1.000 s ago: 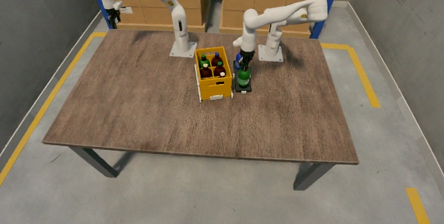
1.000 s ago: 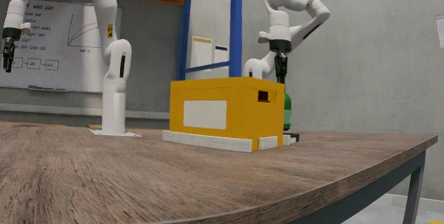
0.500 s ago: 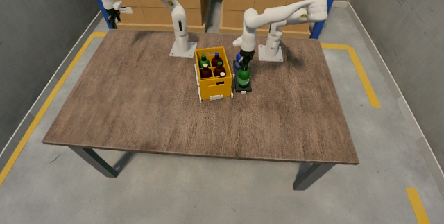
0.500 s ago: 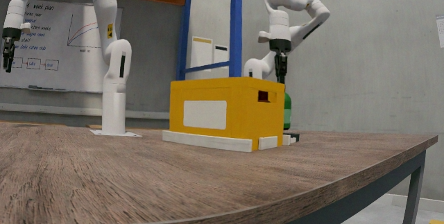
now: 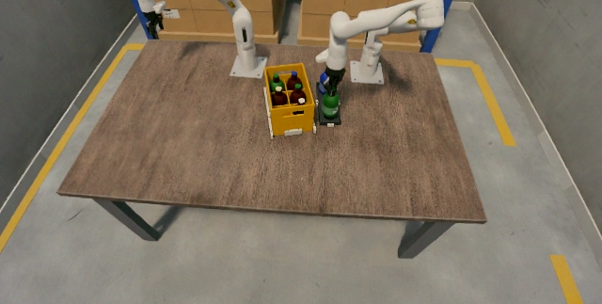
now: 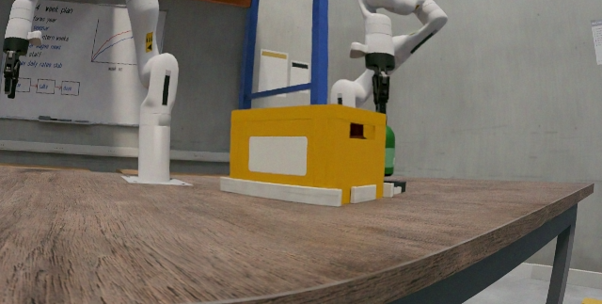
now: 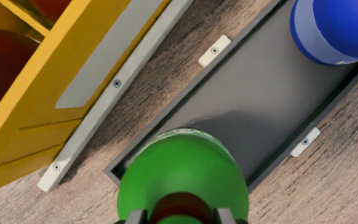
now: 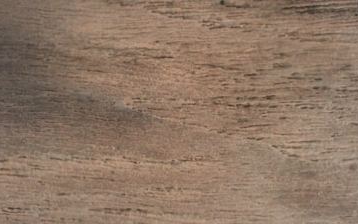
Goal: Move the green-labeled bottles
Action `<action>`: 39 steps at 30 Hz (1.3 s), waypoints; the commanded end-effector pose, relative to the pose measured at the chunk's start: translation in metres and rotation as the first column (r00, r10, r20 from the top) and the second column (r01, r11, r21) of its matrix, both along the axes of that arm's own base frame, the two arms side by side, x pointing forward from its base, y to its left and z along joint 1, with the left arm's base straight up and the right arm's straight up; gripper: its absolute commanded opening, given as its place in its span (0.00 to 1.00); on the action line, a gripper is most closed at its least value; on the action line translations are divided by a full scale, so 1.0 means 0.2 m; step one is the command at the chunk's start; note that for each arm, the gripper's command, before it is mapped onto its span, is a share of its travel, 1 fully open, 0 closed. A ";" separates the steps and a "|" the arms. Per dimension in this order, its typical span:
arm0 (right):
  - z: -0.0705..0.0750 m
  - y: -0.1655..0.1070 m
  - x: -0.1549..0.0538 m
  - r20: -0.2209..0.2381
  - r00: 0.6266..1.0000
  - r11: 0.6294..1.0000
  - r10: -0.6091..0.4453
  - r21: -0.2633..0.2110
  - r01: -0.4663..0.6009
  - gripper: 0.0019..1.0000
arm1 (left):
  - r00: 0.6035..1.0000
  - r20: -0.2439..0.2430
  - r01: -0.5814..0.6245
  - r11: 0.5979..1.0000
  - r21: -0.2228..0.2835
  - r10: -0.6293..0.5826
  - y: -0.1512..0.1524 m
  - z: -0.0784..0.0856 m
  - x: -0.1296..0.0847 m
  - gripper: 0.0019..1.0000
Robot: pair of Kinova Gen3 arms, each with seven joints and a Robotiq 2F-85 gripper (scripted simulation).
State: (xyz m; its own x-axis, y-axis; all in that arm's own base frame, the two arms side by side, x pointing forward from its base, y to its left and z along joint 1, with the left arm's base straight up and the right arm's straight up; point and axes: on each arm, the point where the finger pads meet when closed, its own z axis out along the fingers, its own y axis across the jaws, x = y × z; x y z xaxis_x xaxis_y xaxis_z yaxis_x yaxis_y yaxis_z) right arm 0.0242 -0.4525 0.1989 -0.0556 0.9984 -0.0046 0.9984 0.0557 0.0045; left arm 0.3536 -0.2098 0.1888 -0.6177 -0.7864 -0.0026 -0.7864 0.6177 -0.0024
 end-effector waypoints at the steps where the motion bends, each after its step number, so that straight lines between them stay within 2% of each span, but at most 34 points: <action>1: 0.01 0.02 -0.01 -0.005 1.000 1.000 -0.007 0.004 0.007 1.00 | 1.000 0.002 0.001 1.000 0.001 -0.001 0.00 0.02 0.00 0.36; 25: 0.01 0.02 -0.01 -0.005 1.000 1.000 -0.007 0.004 0.007 1.00 | 1.000 0.002 0.001 1.000 0.001 -0.001 0.00 0.03 0.00 0.36; 39: 0.01 0.02 -0.01 -0.005 1.000 1.000 -0.007 0.004 0.007 1.00 | 1.000 0.002 0.000 1.000 0.001 0.000 0.01 0.07 0.00 0.36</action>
